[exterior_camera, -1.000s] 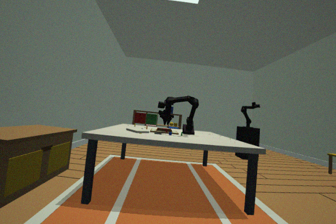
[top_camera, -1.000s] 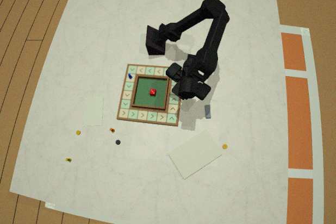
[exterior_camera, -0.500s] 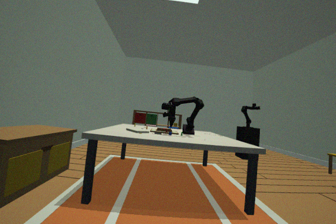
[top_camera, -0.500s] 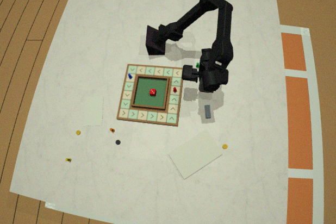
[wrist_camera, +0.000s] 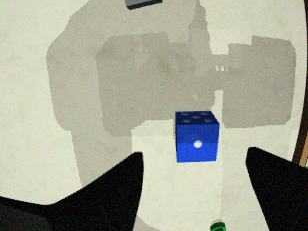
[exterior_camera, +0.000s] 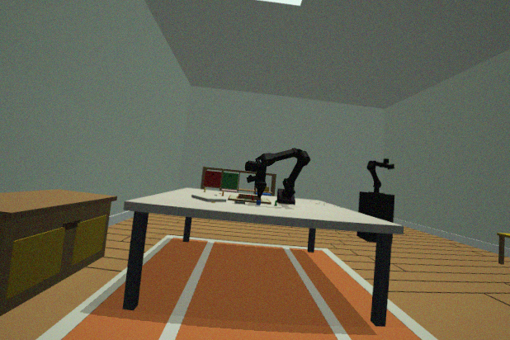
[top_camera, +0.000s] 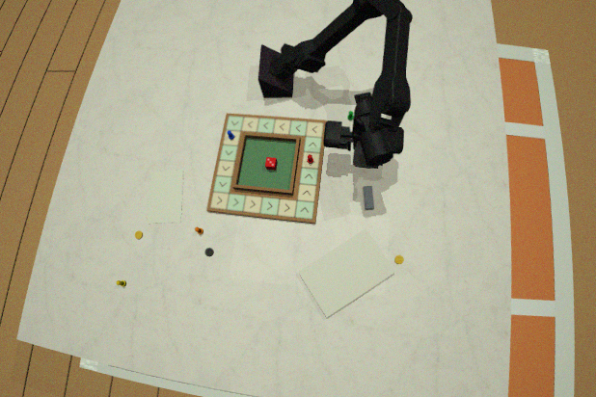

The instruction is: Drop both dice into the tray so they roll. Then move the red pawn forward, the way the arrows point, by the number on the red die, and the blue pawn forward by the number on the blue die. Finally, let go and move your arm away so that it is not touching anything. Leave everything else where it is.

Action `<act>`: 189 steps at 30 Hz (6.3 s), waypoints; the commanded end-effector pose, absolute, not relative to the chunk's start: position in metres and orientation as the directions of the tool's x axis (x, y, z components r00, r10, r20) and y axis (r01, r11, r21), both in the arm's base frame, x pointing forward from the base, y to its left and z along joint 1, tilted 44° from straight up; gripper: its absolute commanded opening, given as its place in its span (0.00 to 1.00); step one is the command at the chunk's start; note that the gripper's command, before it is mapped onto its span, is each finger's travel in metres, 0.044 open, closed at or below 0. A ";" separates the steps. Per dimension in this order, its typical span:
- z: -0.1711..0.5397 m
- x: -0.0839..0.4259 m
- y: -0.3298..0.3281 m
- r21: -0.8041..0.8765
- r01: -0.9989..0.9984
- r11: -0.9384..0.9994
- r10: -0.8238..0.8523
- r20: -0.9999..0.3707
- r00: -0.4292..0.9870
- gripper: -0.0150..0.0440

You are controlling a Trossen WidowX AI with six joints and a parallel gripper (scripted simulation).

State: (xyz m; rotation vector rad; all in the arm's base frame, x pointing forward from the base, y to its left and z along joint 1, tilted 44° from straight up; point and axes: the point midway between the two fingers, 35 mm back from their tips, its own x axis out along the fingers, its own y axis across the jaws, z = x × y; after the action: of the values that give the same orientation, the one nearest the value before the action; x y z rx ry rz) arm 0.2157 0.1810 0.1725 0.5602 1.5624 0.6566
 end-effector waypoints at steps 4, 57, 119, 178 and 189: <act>0.162 0.214 0.188 0.694 -0.021 0.719 0.690 -0.718 -0.097 0.72; 0.225 0.223 0.135 0.688 0.023 0.726 0.687 -0.721 -0.092 0.25; 0.014 0.246 -0.051 -0.046 0.995 0.093 0.678 -0.728 -0.096 0.25; 0.045 0.315 -0.042 -0.042 0.995 0.093 -0.097 -0.995 -0.033 0.25; 0.045 0.313 -0.042 -0.042 0.995 0.093 -0.097 -0.995 -0.033 0.25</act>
State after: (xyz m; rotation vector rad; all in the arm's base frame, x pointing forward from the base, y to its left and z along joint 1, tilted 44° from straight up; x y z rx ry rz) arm 0.3134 -0.0411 0.0435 1.0513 1.2152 -1.2065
